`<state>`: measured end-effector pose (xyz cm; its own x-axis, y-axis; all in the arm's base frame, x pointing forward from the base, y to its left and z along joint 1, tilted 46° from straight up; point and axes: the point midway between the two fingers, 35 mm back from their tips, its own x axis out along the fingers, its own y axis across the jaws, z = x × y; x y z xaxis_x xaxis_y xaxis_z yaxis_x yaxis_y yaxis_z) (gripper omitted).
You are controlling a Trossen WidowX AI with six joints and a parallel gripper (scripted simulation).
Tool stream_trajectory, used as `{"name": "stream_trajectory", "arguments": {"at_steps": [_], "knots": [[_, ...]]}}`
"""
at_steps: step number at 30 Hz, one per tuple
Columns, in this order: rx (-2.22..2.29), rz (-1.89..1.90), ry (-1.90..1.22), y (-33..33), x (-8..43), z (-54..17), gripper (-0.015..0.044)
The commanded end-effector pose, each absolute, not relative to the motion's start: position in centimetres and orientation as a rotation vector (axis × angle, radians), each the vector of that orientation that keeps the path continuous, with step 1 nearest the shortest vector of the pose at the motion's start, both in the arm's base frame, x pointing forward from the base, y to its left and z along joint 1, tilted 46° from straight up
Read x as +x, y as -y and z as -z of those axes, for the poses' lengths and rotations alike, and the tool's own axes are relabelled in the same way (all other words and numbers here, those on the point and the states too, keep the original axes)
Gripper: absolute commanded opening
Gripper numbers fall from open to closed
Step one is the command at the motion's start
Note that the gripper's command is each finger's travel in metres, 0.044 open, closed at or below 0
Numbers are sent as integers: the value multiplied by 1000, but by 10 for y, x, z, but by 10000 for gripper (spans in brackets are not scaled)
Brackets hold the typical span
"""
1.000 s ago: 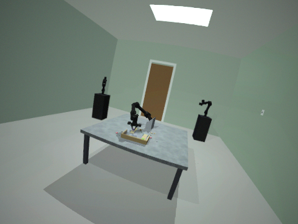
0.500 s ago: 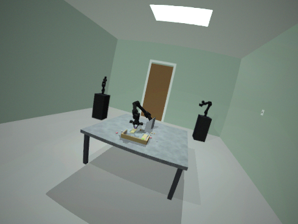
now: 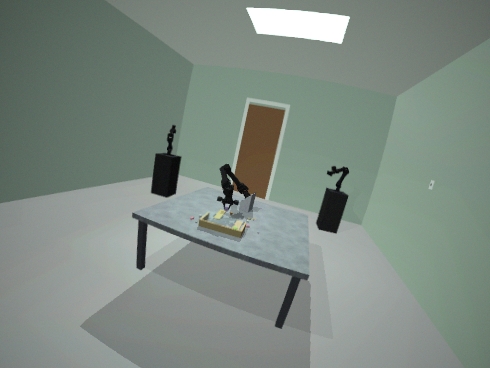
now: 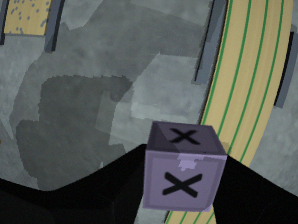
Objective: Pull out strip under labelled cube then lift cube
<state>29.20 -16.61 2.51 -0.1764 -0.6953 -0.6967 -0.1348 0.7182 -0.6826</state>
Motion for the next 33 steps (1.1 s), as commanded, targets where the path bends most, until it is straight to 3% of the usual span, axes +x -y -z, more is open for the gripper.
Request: {"name": "stream_trajectory", "arguments": {"at_steps": [1, 33], "knots": [[-667, 579, -1696, 160, 276, -23, 0], [-667, 577, -1697, 130, 270, -46, 0]]}}
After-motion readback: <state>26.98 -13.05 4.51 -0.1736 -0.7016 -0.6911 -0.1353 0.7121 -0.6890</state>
